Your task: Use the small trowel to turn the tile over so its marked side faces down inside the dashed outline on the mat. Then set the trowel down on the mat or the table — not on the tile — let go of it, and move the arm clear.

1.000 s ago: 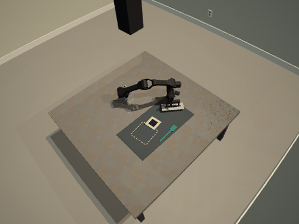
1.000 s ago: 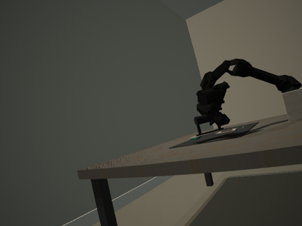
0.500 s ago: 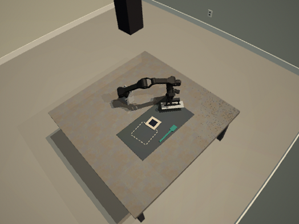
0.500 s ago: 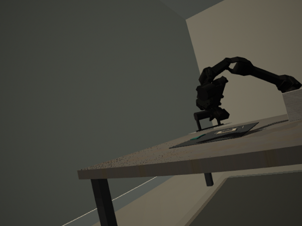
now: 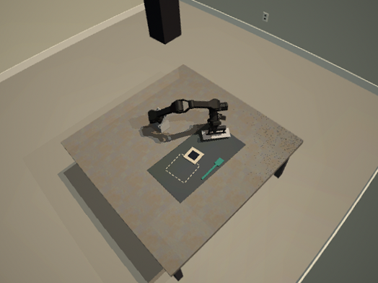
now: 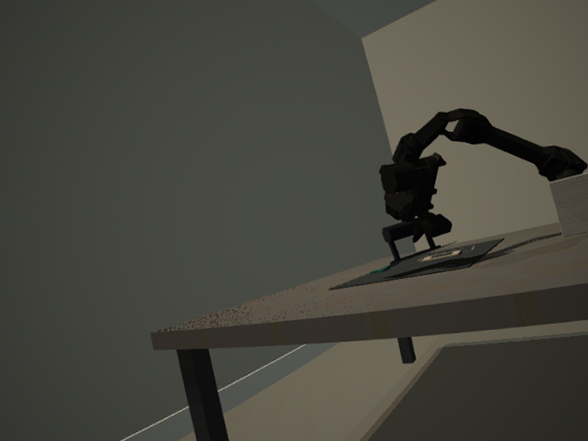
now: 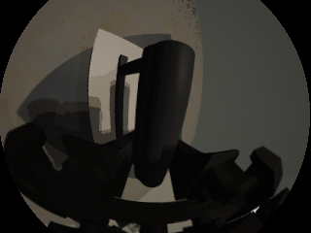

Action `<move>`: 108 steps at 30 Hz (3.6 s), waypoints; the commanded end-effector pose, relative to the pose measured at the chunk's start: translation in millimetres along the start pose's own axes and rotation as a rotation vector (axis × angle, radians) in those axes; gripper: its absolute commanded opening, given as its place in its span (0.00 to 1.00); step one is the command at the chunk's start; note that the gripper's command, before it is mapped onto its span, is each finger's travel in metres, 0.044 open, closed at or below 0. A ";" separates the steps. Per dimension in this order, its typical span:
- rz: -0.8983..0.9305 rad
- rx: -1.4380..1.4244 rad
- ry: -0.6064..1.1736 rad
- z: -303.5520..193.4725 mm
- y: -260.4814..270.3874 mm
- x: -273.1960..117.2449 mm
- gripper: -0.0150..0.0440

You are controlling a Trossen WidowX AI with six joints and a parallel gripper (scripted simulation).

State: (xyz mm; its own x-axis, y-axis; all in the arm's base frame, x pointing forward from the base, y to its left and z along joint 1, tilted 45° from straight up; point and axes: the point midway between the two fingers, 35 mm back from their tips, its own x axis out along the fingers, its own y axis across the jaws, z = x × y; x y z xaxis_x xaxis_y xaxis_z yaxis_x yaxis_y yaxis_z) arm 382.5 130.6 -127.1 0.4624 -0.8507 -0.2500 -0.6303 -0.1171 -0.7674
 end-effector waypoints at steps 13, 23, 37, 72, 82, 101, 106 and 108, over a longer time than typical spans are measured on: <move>0.090 -0.066 -0.072 -5.6 3.4 8.2 0.25; 0.134 -0.116 -0.138 -9.5 5.9 14.0 0.25; 0.162 -0.186 -0.251 -16.2 5.6 20.0 0.25; 0.015 -0.359 -0.553 -49.1 -16.3 23.2 0.25; -0.085 -0.408 -0.617 -65.5 -27.3 20.8 0.25; -0.125 -0.426 -0.634 -69.7 -20.2 32.6 0.25; -0.125 -0.426 -0.634 -69.0 -14.7 38.5 0.25; -0.125 -0.427 -0.634 -68.8 -12.5 40.9 0.25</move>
State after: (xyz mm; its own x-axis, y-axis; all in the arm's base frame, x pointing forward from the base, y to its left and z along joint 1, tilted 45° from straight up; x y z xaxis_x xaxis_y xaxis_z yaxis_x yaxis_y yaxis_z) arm 365.6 60.9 -86.0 0.7262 -0.3896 -0.5664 -0.6845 -0.4861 -0.5433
